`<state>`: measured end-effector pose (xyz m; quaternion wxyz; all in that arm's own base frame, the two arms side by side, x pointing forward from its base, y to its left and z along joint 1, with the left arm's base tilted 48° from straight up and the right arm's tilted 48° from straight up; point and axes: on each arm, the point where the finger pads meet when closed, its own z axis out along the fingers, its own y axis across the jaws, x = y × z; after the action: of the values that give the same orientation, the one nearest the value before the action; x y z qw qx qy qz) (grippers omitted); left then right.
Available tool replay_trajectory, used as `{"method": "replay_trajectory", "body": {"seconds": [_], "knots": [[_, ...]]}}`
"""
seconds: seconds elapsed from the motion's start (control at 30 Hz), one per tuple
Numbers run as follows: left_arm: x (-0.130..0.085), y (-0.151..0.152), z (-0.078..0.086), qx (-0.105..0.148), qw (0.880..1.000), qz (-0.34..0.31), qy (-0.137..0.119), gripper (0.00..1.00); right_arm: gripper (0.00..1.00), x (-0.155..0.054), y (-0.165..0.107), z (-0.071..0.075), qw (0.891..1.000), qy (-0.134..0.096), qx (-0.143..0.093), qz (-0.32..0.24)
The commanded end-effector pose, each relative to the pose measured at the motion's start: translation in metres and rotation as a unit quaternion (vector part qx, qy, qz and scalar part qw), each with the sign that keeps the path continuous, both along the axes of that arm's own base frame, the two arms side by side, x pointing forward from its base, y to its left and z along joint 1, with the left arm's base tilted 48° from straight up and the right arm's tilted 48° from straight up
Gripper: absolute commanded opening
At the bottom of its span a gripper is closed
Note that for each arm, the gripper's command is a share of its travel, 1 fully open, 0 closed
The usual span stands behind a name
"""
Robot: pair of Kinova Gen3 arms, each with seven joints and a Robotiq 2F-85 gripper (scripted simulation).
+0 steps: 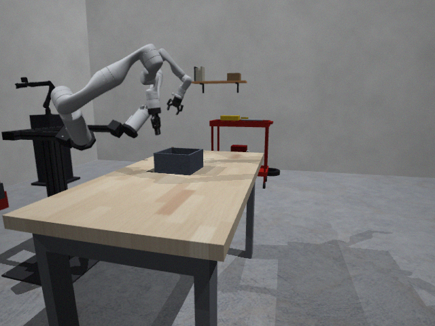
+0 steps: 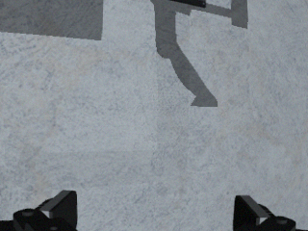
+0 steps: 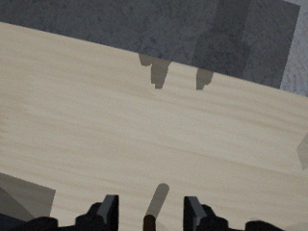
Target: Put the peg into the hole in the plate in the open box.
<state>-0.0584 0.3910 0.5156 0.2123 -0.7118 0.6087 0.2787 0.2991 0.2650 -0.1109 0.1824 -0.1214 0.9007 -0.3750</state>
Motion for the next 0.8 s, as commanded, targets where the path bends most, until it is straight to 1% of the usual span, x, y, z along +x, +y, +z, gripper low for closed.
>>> {"method": "replay_trajectory", "body": {"seconds": [0.0, 0.27, 0.77], "knots": [[-0.0003, -0.0001, 0.0004, 0.000, 1.000, 0.000, 0.000, 1.000, 0.476, -0.0008, 0.0027, 0.0021, 1.000, 0.012, -0.001, -0.012], [-0.0003, -0.0001, 0.0004, 0.000, 1.000, 0.000, 0.000, 1.000, 0.476, -0.0019, 0.0050, 0.0044, 0.999, 0.029, -0.003, -0.031], [-0.0003, -0.0001, 0.0004, 0.000, 1.000, 0.000, 0.000, 1.000, 0.476, -0.0026, 0.0064, 0.0058, 0.998, 0.039, -0.004, -0.041]]}}
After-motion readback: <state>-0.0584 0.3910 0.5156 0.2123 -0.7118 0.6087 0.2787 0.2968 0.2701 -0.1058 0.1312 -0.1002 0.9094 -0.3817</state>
